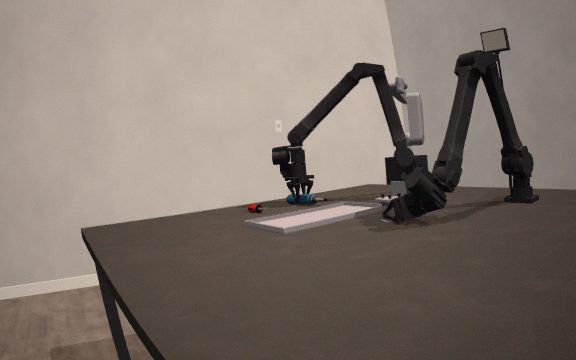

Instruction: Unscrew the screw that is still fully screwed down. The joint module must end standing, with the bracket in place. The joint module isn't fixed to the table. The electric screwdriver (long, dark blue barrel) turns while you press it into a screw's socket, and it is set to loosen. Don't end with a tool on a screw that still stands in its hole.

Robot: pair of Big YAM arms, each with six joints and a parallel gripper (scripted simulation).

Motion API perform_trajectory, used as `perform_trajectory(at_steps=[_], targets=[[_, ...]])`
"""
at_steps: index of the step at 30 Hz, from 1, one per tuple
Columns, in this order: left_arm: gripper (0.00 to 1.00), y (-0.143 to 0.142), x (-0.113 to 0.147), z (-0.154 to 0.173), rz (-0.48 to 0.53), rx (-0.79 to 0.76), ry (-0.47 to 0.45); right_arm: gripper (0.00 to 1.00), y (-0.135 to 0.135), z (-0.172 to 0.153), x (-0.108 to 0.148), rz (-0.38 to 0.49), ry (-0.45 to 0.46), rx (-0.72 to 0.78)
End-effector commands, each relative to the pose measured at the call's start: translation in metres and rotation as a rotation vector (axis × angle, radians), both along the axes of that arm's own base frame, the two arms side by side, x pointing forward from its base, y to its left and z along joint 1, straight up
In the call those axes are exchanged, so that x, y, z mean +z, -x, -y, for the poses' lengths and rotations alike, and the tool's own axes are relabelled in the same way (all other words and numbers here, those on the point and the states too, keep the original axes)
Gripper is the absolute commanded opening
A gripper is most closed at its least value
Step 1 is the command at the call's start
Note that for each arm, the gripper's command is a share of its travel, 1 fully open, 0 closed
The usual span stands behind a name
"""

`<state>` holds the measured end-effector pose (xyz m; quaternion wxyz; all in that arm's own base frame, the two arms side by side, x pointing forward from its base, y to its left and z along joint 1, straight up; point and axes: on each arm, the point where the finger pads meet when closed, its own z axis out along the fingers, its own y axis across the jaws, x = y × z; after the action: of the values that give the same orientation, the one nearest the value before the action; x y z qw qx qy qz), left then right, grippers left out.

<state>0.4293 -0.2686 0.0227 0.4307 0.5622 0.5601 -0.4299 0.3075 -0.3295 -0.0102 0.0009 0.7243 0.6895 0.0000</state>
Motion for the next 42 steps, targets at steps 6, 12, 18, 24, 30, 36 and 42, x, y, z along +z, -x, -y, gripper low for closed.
perform_trajectory(at_steps=[6,12,18,24,30,36,42], targets=[[0.59,-0.0079,0.0073,0.0025,0.023,0.001,0.007,0.42,-0.0051,-0.0056,-0.0038,0.001,0.003,0.011],[0.59,-0.0079,0.0073,0.0025,0.023,0.001,0.007,0.42,-0.0045,-0.0063,-0.0051,-0.002,0.0,0.015],[0.59,-0.0079,0.0073,0.0025,0.023,0.001,0.007,0.42,-0.0037,-0.0071,-0.0049,-0.004,-0.002,0.014],[0.59,-0.0079,0.0073,0.0025,0.023,0.001,0.007,0.42,-0.004,-0.0068,-0.0047,-0.004,-0.002,0.014],[0.59,-0.0079,0.0073,0.0025,0.023,0.001,0.007,0.49,-0.004,-0.0068,-0.0047,-0.004,-0.002,0.014],[0.59,-0.0079,0.0073,0.0025,0.023,0.001,0.007,0.49,-0.004,-0.0068,-0.0047,-0.004,-0.002,0.014],[0.59,-0.0079,0.0073,0.0025,0.023,0.001,0.007,0.49,-0.004,-0.0068,-0.0047,-0.004,-0.002,0.014]])
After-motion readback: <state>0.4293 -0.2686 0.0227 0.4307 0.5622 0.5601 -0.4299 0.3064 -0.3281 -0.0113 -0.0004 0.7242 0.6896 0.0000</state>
